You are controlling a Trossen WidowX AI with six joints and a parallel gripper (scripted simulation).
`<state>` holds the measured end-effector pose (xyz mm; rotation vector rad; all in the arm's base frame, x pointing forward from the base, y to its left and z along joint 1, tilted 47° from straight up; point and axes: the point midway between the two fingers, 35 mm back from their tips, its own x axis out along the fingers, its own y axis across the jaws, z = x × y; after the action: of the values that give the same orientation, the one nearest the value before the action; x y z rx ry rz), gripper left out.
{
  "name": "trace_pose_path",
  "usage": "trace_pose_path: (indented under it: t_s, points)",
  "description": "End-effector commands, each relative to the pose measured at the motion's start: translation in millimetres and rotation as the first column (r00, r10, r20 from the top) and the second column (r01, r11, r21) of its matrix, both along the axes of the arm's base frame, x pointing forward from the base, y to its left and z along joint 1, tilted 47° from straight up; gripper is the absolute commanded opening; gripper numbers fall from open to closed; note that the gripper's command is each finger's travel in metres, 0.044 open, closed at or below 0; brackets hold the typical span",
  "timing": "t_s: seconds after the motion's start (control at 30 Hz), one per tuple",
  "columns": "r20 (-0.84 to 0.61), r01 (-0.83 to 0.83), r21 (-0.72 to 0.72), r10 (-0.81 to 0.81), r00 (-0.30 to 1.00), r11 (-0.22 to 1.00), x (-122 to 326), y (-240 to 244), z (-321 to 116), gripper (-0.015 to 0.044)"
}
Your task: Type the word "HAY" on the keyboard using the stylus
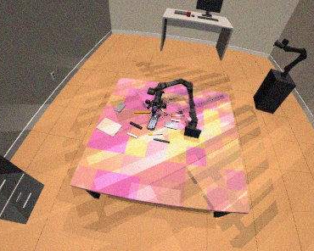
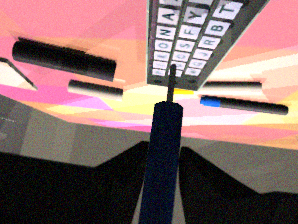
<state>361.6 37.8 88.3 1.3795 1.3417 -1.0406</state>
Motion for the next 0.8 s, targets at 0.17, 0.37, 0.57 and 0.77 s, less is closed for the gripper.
trace_pose_path:
  t_s: [0.17,0.37,0.57,0.77]
  points:
    - [-0.002,0.008,0.004,-0.008,1.000,1.000,-11.3,-6.5,-2.3,0.0000]
    - [-0.002,0.008,0.003,-0.008,1.000,1.000,-11.2,-16.6,-11.0,0.0000]
    - [-0.002,0.008,0.003,-0.008,1.000,1.000,-11.3,-16.9,-11.6,0.0026]
    - [-0.002,0.008,0.003,-0.008,1.000,1.000,-11.4,-18.3,-13.6,0.0081]
